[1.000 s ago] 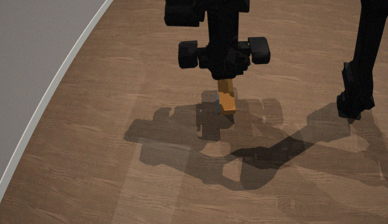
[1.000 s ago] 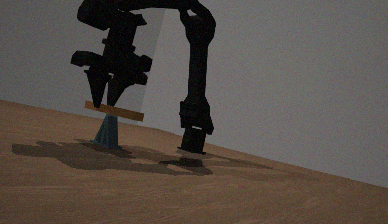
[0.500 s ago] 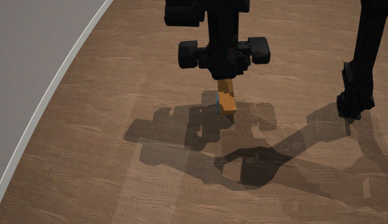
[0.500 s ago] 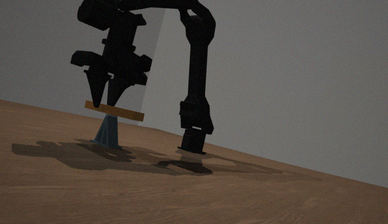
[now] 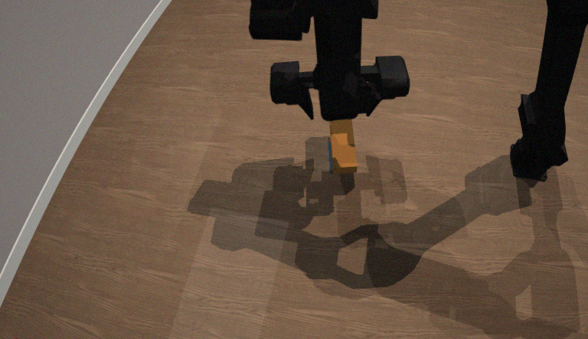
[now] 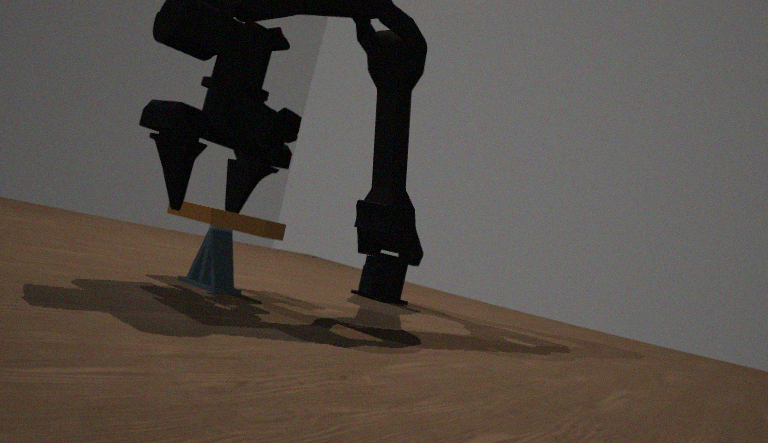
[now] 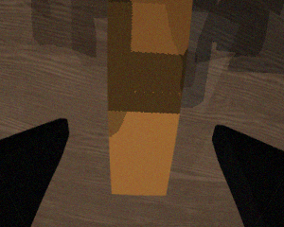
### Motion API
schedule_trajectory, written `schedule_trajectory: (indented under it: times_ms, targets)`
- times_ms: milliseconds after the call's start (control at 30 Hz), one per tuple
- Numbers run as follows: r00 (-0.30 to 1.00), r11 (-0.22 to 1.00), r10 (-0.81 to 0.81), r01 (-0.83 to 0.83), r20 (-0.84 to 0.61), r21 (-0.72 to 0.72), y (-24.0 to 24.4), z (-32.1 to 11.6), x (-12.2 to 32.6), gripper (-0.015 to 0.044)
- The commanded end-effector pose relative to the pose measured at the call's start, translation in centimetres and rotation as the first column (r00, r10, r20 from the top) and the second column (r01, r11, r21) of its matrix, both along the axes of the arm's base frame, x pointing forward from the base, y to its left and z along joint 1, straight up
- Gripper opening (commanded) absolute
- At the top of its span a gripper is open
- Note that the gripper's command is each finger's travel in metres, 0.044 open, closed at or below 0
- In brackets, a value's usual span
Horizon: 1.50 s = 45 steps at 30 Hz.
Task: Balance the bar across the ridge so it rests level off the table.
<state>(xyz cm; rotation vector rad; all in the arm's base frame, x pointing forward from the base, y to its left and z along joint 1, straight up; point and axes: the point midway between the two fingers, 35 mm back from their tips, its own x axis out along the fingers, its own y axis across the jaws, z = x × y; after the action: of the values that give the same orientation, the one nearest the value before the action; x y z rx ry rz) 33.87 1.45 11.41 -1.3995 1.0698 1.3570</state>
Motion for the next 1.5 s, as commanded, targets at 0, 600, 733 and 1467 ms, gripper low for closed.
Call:
schedule_trajectory:
  times_ms: [0, 600, 733, 1467]
  targets:
    - [1.000, 1.000, 0.000, 0.000, 0.002, 0.000, 0.0, 0.7, 0.1, 0.0440]
    - [1.000, 1.000, 0.000, 0.000, 0.019, 0.001, 0.0, 10.0, -0.4, 0.0440]
    - [1.000, 1.000, 0.000, 0.000, 0.019, 0.001, 0.0, 10.0, -0.4, 0.0440]
    - [1.000, 1.000, 0.000, 0.000, 0.019, 0.001, 0.0, 10.0, -0.4, 0.0440]
